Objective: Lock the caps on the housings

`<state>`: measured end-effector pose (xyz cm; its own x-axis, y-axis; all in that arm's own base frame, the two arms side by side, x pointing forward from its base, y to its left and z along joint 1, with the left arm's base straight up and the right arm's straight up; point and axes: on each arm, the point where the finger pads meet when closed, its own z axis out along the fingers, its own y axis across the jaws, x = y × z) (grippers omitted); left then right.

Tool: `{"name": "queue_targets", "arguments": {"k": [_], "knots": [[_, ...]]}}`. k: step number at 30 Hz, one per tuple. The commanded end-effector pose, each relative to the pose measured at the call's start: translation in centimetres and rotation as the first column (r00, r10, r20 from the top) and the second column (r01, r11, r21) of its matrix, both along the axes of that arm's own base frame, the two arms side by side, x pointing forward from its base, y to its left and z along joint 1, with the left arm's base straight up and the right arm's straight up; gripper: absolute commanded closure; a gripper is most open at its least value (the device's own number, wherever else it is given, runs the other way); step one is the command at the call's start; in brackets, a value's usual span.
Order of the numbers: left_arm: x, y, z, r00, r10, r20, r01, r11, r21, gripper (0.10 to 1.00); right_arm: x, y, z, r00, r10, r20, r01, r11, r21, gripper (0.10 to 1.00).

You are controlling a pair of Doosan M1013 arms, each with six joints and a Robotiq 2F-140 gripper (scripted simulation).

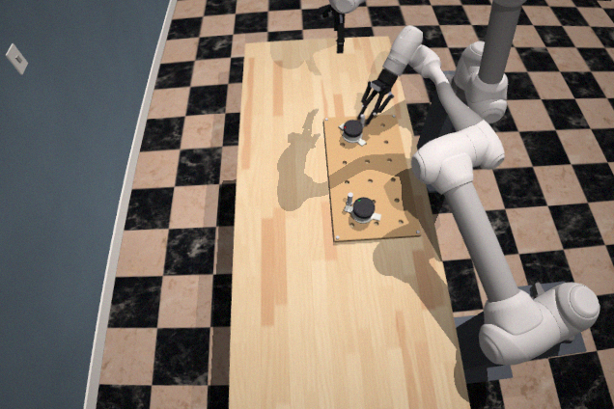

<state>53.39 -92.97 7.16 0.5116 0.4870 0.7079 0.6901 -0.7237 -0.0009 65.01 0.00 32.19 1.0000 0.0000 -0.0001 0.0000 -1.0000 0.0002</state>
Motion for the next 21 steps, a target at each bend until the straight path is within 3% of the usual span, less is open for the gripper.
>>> {"name": "queue_targets", "arguments": {"k": [1, 21], "knots": [[0.00, -0.02, 0.18, 1.000, 0.000, 0.001, 0.000, 1.000, -0.002, 0.770, 0.02, 0.01, 0.07, 1.000, 0.000, 0.001, 0.000, 1.000, 0.000, 0.098], [-0.46, -0.46, 0.86, 1.000, 0.000, 0.001, 0.000, 1.000, -0.001, 0.770, 0.02, 0.01, 0.07, 1.000, 0.000, 0.001, 0.000, 1.000, 0.000, 0.098]]}}
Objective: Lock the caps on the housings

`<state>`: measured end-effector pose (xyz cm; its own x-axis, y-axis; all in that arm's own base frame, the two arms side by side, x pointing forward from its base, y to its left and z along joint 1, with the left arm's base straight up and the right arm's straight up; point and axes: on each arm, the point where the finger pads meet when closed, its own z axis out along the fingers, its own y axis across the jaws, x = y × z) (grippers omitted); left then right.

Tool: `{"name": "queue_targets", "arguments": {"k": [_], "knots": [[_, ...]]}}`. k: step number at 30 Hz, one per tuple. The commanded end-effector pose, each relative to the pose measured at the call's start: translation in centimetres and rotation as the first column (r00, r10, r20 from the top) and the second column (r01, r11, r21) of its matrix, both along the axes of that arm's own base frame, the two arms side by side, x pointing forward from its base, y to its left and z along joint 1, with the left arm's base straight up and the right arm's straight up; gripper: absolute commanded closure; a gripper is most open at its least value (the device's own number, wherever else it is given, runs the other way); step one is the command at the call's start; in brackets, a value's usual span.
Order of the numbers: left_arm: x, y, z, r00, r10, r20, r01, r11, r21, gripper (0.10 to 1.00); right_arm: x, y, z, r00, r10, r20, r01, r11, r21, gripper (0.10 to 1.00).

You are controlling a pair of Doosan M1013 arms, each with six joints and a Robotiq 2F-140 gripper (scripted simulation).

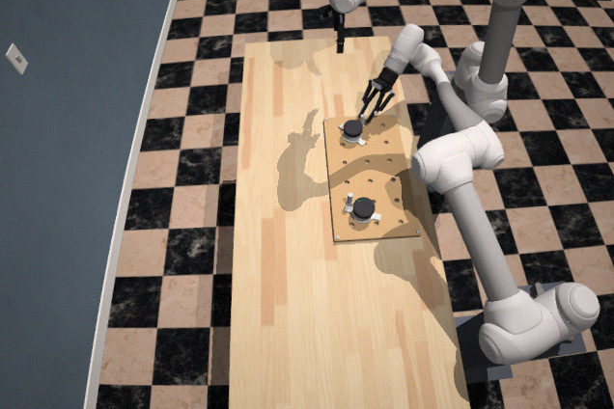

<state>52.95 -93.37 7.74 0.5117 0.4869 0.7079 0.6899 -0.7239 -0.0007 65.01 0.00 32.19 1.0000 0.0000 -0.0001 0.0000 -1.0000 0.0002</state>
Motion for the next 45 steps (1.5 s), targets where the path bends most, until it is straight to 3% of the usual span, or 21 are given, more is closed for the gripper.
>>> {"name": "queue_targets", "arguments": {"k": [1, 17, 18, 19, 25, 26, 27, 32, 33, 34, 35, 36, 37, 38, 39, 40, 41, 42, 43, 44, 45], "knots": [[0.0, -0.1, 0.3, 1.000, 0.001, 0.001, -0.001, 1.000, -0.001, 0.770, 0.0, 0.0, 0.1, 1.000, 0.000, 0.001, 0.000, 1.000, 0.000, 0.098], [-2.1, -1.8, 3.6, 1.000, -0.002, 0.001, 0.002, 1.000, -0.004, 0.770, 0.0, 0.0, 0.1, 1.000, 0.000, 0.001, 0.000, 1.000, 0.000, 0.098], [-2.1, -2.0, 2.7, 1.000, -0.002, 0.002, 0.002, 1.000, -0.005, 0.770, 0.0, 0.0, 0.1, 1.000, 0.000, 0.001, 0.000, 1.000, 0.000, 0.098], [-2.2, -1.8, 3.7, 1.000, -0.003, 0.001, 0.003, 1.000, -0.005, 0.770, 0.0, 0.0, 0.1, 1.000, 0.000, 0.001, 0.000, 1.000, 0.000, 0.098], [-2.5, -2.1, 4.1, 1.000, -0.007, 0.003, 0.007, 1.000, -0.009, 0.770, 0.0, 0.0, 0.1, 1.000, 0.000, 0.001, 0.000, 1.000, 0.000, 0.098], [-2.5, -2.2, 3.2, 1.000, -0.007, 0.004, 0.007, 1.000, -0.010, 0.770, 0.0, 0.0, 0.1, 1.000, 0.000, 0.001, 0.000, 1.000, 0.000, 0.098], [-2.6, -2.1, 4.2, 1.000, -0.008, 0.003, 0.008, 1.000, -0.011, 0.770, 0.0, 0.0, 0.1, 1.000, 0.000, 0.001, 0.000, 1.000, 0.000, 0.098], [-2.7, -2.4, 3.4, 1.000, -0.009, 0.005, 0.009, 1.000, -0.012, 0.770, 0.0, 0.0, 0.1, 1.000, 0.000, 0.001, 0.000, 1.000, 0.000, 0.098], [-2.8, -2.2, 4.4, 1.000, -0.010, 0.004, 0.010, 1.000, -0.013, 0.770, 0.0, 0.0, 0.1, 1.000, 0.000, 0.001, 0.000, 1.000, 0.000, 0.098], [-2.8, -2.4, 3.5, 1.000, -0.010, 0.005, 0.010, 1.000, -0.013, 0.770, 0.0, 0.0, 0.1, 1.000, 0.000, 0.001, 0.000, 1.000, 0.000, 0.098], [-2.9, -2.3, 4.5, 1.000, -0.011, 0.005, 0.011, 1.000, -0.014, 0.770, 0.0, 0.0, 0.1, 1.000, 0.000, 0.001, 0.000, 1.000, 0.000, 0.098], [-2.9, -2.5, 3.6, 1.000, -0.011, 0.005, 0.011, 1.000, -0.014, 0.770, 0.0, 0.0, 0.1, 1.000, 0.000, 0.001, 0.000, 1.000, 0.000, 0.098], [-2.9, -2.3, 4.6, 1.000, -0.012, 0.005, 0.012, 1.000, -0.015, 0.770, 0.0, 0.0, 0.1, 1.000, 0.000, 0.001, 0.000, 1.000, 0.000, 0.098], [-2.9, -2.5, 3.7, 1.000, -0.012, 0.006, 0.012, 1.000, -0.015, 0.770, 0.0, 0.0, 0.1, 1.000, 0.000, 0.001, 0.000, 1.000, 0.000, 0.098], [-3.0, -2.4, 4.7, 1.000, -0.013, 0.005, 0.013, 1.000, -0.016, 0.770, 0.0, 0.0, 0.1, 1.000, 0.000, 0.001, 0.000, 1.000, 0.000, 0.098], [-3.0, -2.6, 3.8, 1.000, -0.013, 0.006, 0.013, 1.000, -0.016, 0.770, 0.0, 0.0, 0.1, 1.000, 0.000, 0.001, 0.000, 1.000, 0.000, 0.098], [-3.1, -2.4, 4.7, 1.000, -0.013, 0.006, 0.013, 1.000, -0.017, 0.770, 0.0, 0.0, 0.1, 1.000, 0.000, 0.001, 0.000, 1.000, 0.000, 0.098], [-3.1, -2.6, 3.8, 1.000, -0.014, 0.006, 0.014, 1.000, -0.017, 0.770, 0.0, 0.0, 0.1, 1.000, 0.000, 0.001, 0.000, 1.000, 0.000, 0.098], [-3.1, -2.5, 4.8, 1.000, -0.014, 0.006, 0.014, 1.000, -0.017, 0.770, 0.0, 0.0, 0.1, 1.000, 0.000, 0.001, 0.000, 1.000, 0.000, 0.098], [-3.1, -2.6, 3.9, 1.000, -0.014, 0.007, 0.014, 1.000, -0.018, 0.770, 0.0, 0.0, 0.1, 1.000, 0.000, 0.001, 0.000, 1.000, 0.000, 0.098], [-3.2, -2.5, 4.9, 1.000, -0.015, 0.006, 0.015, 1.000, -0.018, 0.770, 0.0, 0.0, 0.1, 1.000, 0.000, 0.001, 0.000, 1.000, 0.000, 0.098]]}}
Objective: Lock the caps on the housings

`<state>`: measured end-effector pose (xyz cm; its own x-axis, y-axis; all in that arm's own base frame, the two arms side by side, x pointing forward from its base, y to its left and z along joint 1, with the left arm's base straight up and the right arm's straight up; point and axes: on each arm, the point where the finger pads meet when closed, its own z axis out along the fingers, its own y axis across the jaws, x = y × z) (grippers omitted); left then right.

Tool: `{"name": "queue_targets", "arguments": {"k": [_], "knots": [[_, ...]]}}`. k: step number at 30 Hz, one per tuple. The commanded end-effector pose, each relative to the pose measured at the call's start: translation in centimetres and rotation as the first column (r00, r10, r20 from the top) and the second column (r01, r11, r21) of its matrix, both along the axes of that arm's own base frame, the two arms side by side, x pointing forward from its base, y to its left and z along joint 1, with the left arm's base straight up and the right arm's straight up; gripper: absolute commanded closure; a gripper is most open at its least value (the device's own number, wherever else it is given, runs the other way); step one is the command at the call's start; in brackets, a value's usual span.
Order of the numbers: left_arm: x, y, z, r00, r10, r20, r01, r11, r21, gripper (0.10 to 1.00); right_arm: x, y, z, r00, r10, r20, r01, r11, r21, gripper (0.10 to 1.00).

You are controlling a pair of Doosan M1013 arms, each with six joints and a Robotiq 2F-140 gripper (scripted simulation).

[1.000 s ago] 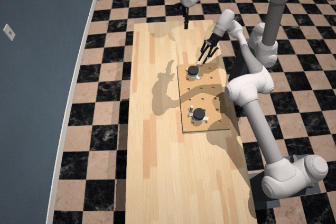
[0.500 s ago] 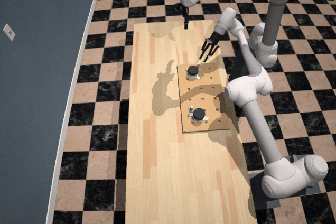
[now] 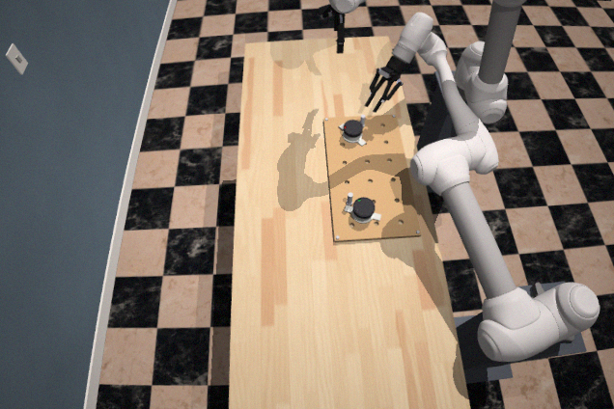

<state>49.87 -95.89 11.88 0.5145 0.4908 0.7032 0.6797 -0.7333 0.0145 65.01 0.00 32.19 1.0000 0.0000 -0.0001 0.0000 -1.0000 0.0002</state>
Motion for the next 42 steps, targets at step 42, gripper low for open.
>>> {"name": "queue_targets", "arguments": {"k": [42], "knots": [[1.4, 0.0, 0.7, 1.000, -0.002, 0.031, 0.002, 1.000, -0.008, 0.770, 0.0, 0.0, 0.1, 1.000, 0.000, 0.001, 0.000, 1.000, 0.000, 0.098]]}}
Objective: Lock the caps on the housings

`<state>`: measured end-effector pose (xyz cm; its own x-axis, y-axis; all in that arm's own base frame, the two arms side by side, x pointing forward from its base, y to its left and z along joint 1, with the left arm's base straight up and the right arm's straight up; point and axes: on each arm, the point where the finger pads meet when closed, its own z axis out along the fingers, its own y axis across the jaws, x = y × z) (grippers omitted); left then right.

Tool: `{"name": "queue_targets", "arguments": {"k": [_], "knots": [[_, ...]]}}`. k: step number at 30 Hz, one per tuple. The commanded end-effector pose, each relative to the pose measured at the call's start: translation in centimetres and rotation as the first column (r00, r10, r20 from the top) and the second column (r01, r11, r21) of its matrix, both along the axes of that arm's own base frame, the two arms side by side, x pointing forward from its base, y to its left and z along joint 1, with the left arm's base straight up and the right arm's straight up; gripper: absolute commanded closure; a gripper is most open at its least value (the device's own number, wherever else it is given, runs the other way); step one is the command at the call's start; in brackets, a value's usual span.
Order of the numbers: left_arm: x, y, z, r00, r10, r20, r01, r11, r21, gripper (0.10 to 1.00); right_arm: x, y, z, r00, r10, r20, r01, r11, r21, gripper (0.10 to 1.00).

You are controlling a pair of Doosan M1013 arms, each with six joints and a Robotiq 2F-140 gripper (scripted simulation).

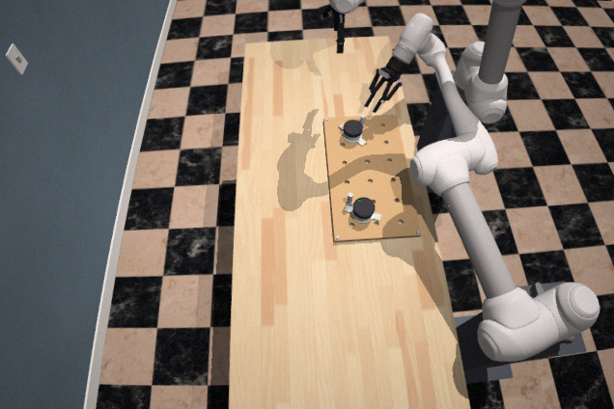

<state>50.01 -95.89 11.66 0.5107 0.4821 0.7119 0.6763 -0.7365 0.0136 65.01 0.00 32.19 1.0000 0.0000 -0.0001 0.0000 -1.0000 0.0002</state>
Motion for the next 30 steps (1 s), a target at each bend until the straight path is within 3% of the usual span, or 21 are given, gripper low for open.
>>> {"name": "queue_targets", "arguments": {"k": [1, 10, 12, 24, 30], "knots": [[2.0, 0.0, 1.2, 0.999, 0.003, 0.034, -0.003, 1.000, -0.023, 0.770, 0.0, 0.0, 0.1, 1.000, 0.000, 0.001, 0.000, 1.000, 0.000, 0.098], [8.4, 0.6, 4.8, 0.989, 0.017, 0.146, -0.004, 0.996, -0.087, 0.770, 0.0, 0.0, 0.1, 1.000, 0.000, 0.001, 0.000, 1.000, 0.000, 0.098], [8.4, 0.6, 4.8, 0.989, 0.017, 0.146, -0.004, 0.996, -0.087, 0.770, 0.0, 0.0, 0.1, 1.000, 0.000, 0.001, 0.000, 1.000, 0.000, 0.098], [15.1, 1.5, 9.2, 0.965, 0.027, 0.262, 0.014, 0.988, -0.151, 0.770, 0.0, 0.0, 0.1, 1.000, 0.000, 0.001, 0.000, 1.000, 0.000, 0.098], [16.5, 1.6, 10.2, 0.958, 0.026, 0.287, 0.023, 0.986, -0.167, 0.770, 0.0, 0.0, 0.1, 1.000, 0.000, 0.001, 0.000, 1.000, 0.000, 0.098]]}}
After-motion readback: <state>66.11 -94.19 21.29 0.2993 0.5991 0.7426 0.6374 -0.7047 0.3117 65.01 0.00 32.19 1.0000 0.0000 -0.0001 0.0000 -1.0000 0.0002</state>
